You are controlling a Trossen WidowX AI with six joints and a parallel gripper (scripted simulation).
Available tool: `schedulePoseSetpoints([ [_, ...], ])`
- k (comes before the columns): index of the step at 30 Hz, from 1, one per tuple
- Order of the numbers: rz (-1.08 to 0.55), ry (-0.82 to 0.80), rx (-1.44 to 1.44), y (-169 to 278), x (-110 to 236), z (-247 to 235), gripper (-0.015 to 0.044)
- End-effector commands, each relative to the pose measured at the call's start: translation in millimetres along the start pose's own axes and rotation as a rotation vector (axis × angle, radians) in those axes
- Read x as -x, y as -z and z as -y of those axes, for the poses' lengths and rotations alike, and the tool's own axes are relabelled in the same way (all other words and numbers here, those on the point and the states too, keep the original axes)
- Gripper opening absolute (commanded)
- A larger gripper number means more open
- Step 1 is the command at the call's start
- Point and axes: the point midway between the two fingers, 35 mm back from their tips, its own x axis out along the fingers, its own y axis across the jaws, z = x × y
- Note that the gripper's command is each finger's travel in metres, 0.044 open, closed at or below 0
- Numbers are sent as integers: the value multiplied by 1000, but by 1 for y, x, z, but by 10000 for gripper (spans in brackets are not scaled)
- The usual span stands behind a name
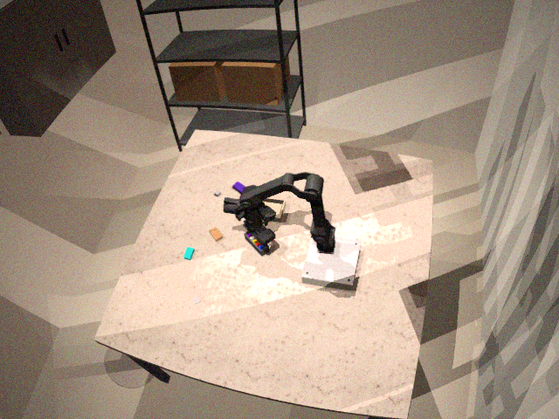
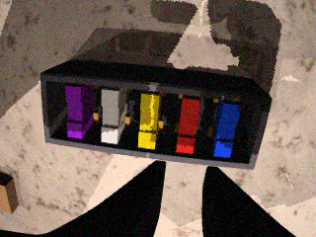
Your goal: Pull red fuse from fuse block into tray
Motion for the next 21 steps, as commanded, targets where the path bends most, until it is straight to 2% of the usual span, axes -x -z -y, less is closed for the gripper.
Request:
schedulePoseSetpoints([
  [1, 20, 11, -3, -3, -2, 4, 74],
  [21, 20, 11, -3, -3, -20, 2, 74],
])
